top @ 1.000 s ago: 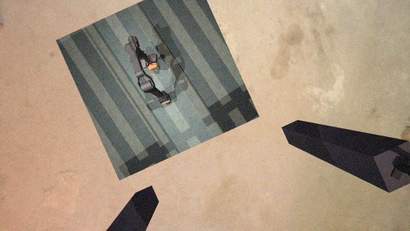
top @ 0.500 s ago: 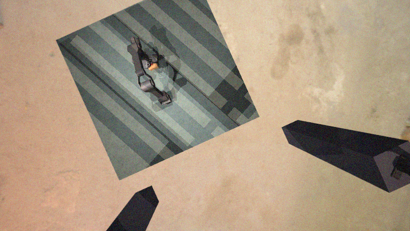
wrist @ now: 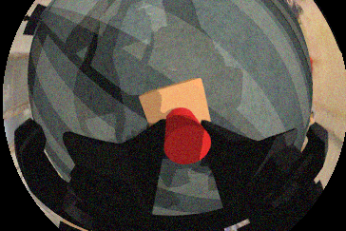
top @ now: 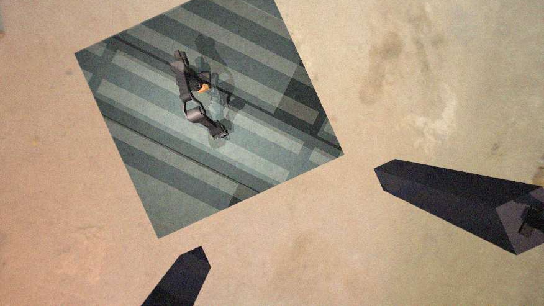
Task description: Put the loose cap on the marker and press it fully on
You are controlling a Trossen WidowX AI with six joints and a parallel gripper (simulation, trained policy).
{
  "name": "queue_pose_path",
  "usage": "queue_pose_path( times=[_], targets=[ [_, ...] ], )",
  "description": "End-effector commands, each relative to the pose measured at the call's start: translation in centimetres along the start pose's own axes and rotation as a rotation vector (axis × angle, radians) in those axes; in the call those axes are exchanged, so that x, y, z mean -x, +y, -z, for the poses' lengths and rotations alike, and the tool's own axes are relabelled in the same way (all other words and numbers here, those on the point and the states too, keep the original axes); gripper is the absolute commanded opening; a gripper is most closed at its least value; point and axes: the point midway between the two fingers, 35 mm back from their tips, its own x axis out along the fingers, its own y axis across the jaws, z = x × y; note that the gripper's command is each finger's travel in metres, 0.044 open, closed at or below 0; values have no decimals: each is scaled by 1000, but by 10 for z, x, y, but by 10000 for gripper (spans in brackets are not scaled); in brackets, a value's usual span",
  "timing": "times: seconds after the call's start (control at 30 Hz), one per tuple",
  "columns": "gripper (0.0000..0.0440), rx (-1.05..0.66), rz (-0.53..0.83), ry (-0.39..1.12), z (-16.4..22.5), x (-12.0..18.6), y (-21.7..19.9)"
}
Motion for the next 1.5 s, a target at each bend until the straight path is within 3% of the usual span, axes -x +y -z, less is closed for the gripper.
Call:
queue_pose_path(
  times=[0.0, 1.47],
  targets=[
    [50, 20, -27, -40, -3, -19, 5],
    [121, 44, -35, -36, -2, -21, 7]
  ],
)
